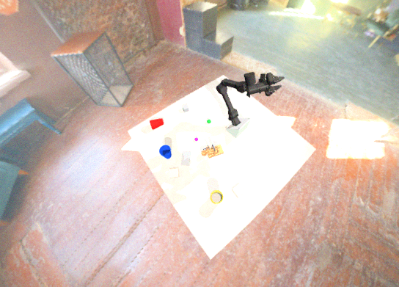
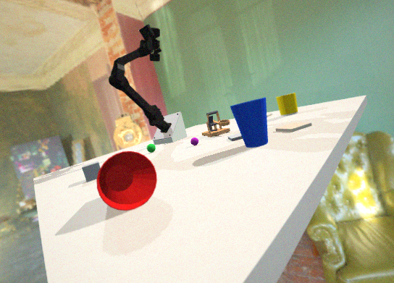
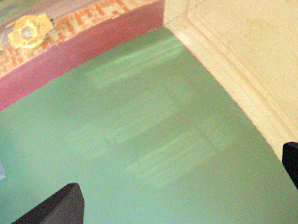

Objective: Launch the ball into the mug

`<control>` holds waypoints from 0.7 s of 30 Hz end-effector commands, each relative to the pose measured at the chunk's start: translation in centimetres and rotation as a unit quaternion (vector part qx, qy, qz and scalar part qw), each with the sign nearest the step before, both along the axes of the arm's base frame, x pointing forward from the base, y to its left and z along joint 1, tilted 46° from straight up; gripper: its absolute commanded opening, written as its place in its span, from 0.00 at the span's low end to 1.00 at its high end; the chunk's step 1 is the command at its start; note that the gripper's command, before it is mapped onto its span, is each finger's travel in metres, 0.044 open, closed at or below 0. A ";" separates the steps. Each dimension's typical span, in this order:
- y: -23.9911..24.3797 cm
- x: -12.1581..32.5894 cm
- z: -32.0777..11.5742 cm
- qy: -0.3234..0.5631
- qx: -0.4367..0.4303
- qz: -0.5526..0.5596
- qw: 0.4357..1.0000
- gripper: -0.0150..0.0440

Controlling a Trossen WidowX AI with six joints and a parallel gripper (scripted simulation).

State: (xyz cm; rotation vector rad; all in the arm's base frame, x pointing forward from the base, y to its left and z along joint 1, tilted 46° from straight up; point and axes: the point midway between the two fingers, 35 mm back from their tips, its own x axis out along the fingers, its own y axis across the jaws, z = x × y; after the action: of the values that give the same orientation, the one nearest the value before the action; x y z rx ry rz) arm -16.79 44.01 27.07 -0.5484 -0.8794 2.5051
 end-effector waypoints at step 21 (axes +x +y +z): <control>3.5 10.0 -8.1 0.046 -0.275 -0.255 0.926 1.00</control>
State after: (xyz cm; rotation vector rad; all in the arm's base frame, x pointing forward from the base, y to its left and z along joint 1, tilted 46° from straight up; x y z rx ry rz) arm -8.28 47.21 20.24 -0.7011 -0.0838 2.2910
